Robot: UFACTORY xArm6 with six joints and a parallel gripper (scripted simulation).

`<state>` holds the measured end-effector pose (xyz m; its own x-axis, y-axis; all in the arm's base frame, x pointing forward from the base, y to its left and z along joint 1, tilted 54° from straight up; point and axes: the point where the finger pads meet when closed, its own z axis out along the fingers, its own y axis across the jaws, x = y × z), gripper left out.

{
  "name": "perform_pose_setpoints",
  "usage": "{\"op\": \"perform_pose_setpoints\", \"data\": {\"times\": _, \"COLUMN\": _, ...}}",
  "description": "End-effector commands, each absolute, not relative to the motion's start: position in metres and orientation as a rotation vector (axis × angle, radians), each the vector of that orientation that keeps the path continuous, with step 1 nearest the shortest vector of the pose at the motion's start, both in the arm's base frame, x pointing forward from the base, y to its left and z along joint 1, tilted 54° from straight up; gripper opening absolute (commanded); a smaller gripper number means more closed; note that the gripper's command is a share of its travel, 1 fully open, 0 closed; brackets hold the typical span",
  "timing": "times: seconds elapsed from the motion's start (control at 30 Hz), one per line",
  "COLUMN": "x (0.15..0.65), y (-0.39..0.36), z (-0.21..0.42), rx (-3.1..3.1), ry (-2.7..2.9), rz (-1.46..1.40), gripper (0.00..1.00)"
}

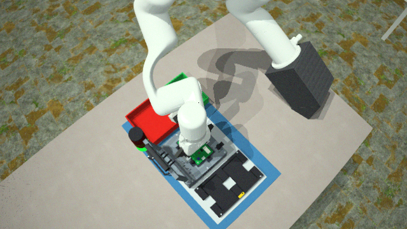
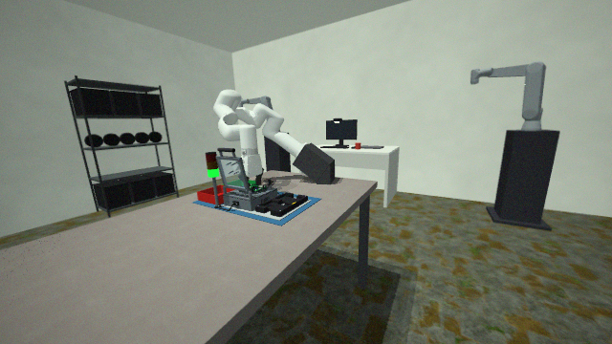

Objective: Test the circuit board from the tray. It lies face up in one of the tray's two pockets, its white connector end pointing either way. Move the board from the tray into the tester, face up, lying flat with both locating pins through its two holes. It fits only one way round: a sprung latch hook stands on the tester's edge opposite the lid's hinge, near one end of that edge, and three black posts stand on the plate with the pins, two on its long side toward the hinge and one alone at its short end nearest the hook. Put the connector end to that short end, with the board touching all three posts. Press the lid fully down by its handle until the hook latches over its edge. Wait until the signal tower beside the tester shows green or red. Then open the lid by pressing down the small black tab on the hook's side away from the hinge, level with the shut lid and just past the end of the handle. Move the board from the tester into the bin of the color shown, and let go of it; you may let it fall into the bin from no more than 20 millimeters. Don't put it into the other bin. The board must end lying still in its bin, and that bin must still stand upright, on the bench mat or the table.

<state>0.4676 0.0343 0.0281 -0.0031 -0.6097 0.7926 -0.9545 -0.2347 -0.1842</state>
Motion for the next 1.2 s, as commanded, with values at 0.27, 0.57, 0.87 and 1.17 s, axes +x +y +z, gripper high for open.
{"op": "perform_pose_setpoints", "data": {"times": 0.27, "x": 0.4682, "y": 0.0354, "z": 0.0287, "rx": 1.871, "ry": -1.613, "rz": 1.127, "gripper": 0.79}}
{"op": "perform_pose_setpoints", "data": {"times": 0.57, "x": 0.4678, "y": 0.0365, "z": 0.0296, "rx": 1.871, "ry": -1.613, "rz": 1.127, "gripper": 0.79}}
{"op": "perform_pose_setpoints", "data": {"times": 0.87, "x": 0.4673, "y": 0.0377, "z": 0.0304, "rx": 1.871, "ry": -1.613, "rz": 1.127, "gripper": 0.79}}
{"op": "perform_pose_setpoints", "data": {"times": 1.17, "x": 0.4666, "y": 0.0396, "z": 0.0319, "rx": 1.871, "ry": -1.613, "rz": 1.127, "gripper": 0.79}}
